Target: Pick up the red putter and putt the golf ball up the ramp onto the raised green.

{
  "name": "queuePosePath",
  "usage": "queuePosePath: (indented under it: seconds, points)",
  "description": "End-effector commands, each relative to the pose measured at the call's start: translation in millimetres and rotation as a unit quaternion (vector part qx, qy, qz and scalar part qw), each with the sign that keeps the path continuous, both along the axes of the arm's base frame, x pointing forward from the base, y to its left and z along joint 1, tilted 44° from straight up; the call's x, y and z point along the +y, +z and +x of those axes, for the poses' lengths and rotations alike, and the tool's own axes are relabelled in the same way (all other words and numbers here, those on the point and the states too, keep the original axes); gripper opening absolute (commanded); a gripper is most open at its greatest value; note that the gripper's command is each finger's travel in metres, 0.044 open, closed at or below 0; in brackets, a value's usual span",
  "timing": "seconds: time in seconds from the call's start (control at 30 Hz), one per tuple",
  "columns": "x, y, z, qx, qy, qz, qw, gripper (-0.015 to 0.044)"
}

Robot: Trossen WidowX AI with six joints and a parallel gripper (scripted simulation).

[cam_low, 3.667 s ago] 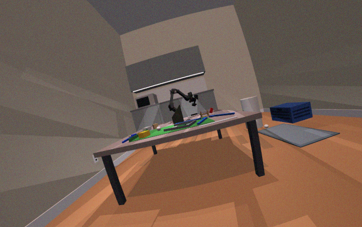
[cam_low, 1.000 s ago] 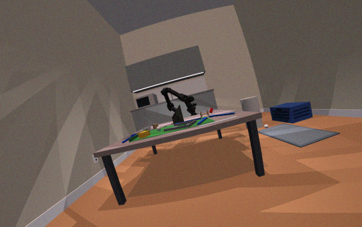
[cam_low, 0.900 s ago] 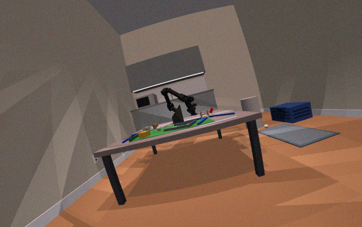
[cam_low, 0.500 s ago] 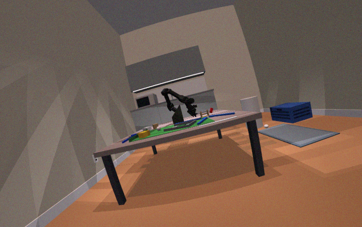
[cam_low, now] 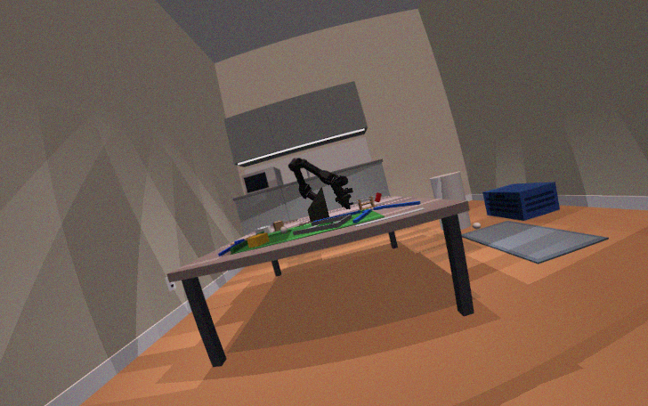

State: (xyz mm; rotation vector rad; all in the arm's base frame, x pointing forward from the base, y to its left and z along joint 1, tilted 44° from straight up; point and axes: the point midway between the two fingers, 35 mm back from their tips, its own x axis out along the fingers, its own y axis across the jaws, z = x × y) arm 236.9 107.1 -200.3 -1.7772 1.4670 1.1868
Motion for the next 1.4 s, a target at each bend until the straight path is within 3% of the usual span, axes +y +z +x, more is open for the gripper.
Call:
queuePosePath:
  seconds: [0.0, 0.1, 0.2, 0.43, 0.8, 1.03, 1.37]
  points:
    - [0.3, 0.4, 0.4, 0.000, 0.000, 0.000, 1.000, 0.0099]
    - [0.3, 0.4, 0.4, 0.000, 0.000, 0.000, 1.000, 0.0020]
    - [0.3, 0.4, 0.4, 0.000, 0.000, 0.000, 1.000, 0.0000]
    - [10.8, 9.5, 0.9, 0.000, 0.000, 0.001, 1.000, 0.0000]
    - [69.4, 71.6, -9.3, 0.001, 0.000, 0.003, 1.000, 0.0000]
    - [62.2, 69.5, -6.8, -0.005, -0.004, -0.001, 1.000, 0.0000]
    - [32.5, 119.1, 23.6, -0.102, -0.145, 0.002, 0.984, 0.0000]
